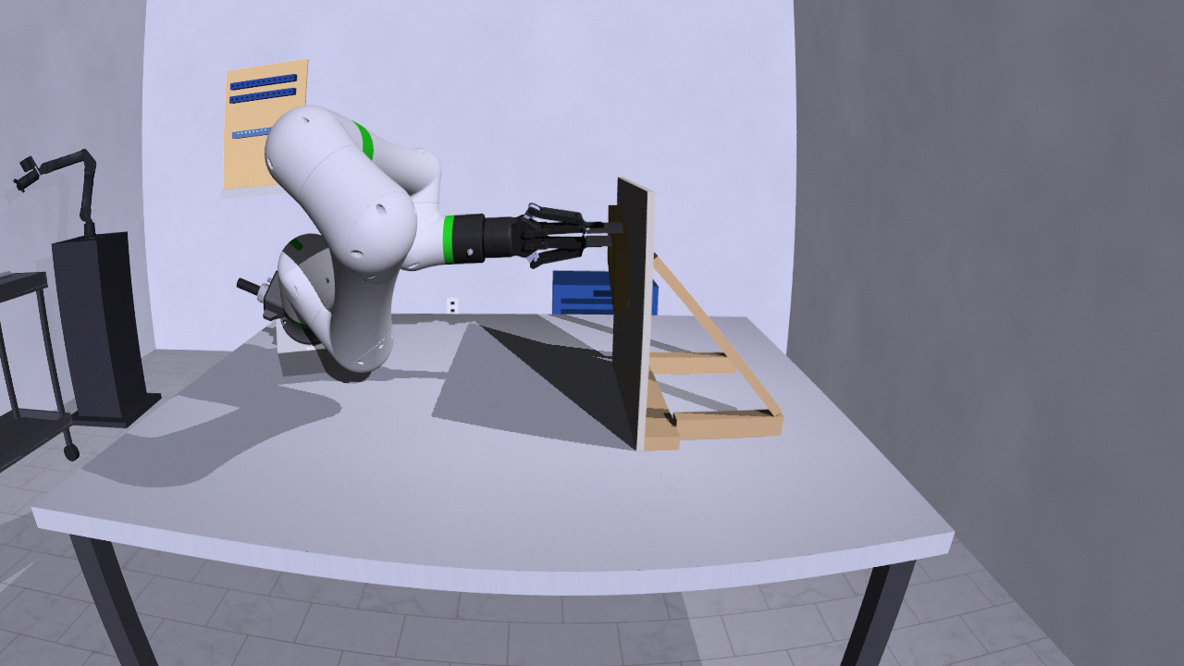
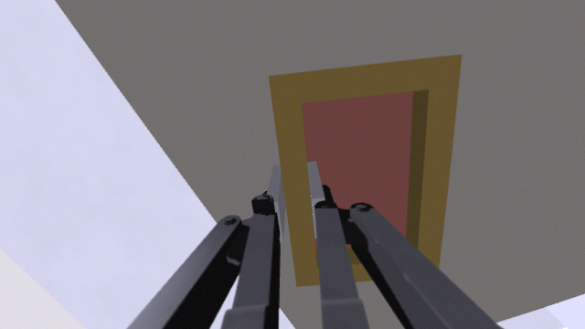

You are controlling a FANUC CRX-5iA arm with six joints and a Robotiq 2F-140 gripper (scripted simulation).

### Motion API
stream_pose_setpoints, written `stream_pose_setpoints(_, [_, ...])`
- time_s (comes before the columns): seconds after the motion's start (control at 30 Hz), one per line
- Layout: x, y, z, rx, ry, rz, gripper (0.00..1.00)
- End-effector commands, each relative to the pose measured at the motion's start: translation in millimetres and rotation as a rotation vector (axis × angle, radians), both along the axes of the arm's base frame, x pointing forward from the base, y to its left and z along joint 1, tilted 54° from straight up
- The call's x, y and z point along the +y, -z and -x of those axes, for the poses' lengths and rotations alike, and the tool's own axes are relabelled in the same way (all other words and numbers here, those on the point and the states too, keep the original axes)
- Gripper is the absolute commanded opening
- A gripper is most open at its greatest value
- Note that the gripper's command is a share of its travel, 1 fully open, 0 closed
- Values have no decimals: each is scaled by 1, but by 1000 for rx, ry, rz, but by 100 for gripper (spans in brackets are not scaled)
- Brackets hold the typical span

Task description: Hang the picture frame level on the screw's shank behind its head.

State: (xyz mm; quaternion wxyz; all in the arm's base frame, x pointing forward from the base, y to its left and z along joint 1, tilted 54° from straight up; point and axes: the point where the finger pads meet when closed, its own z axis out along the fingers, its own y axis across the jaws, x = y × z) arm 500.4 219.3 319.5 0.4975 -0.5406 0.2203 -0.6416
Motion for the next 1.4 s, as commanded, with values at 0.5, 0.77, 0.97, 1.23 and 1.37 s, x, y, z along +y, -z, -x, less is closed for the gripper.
stream_pose_setpoints(0.5, [2,0,0,-8,9,29,0])
stream_pose_setpoints(0.77, [4,1,1,-13,15,51,0])
stream_pose_setpoints(0.97, [5,1,1,-18,21,69,0])
stream_pose_setpoints(1.23, [7,2,1,-26,31,102,0])
stream_pose_setpoints(1.37, [7,2,1,-29,34,111,0])
